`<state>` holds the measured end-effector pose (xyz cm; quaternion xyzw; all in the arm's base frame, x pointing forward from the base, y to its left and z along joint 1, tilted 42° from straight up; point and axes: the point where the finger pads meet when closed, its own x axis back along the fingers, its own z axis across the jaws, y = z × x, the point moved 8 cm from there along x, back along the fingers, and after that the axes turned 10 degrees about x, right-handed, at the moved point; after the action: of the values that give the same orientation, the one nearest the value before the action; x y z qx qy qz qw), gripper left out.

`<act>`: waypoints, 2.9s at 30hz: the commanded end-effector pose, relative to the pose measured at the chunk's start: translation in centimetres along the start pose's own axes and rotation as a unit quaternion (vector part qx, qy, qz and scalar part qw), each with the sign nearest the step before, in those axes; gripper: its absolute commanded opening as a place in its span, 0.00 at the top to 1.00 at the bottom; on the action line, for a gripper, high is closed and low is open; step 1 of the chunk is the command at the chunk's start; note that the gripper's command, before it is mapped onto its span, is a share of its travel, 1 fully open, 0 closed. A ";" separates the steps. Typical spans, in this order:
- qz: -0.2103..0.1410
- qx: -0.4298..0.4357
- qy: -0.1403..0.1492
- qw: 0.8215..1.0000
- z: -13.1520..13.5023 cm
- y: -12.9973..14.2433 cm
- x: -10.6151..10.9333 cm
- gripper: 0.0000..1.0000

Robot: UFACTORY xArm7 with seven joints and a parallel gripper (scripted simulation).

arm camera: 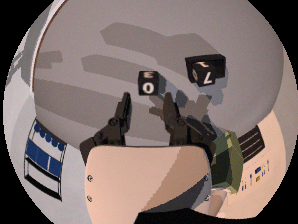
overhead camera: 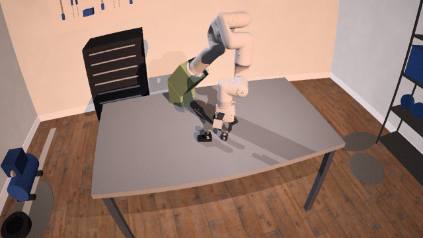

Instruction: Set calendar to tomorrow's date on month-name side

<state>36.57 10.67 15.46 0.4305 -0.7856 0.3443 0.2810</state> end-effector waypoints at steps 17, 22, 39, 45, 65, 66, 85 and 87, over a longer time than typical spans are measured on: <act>0.000 -0.001 0.001 1.000 0.1 -0.1 -1.9 0.51; 0.000 -0.001 0.001 1.000 0.1 -0.1 -2.0 0.51; 0.000 -0.001 0.001 1.000 0.1 -0.1 -2.0 0.51; 0.000 -0.001 0.001 1.000 0.1 -0.1 -2.0 0.51; 0.000 -0.001 0.001 1.000 0.1 -0.1 -2.0 0.51; 0.000 -0.001 0.001 1.000 0.1 -0.1 -2.0 0.51; 0.000 -0.001 0.001 1.000 0.1 -0.1 -2.0 0.51; 0.000 -0.001 0.001 1.000 0.1 -0.1 -2.0 0.51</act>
<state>37.58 11.53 13.91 0.4305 -0.7855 0.3440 0.2817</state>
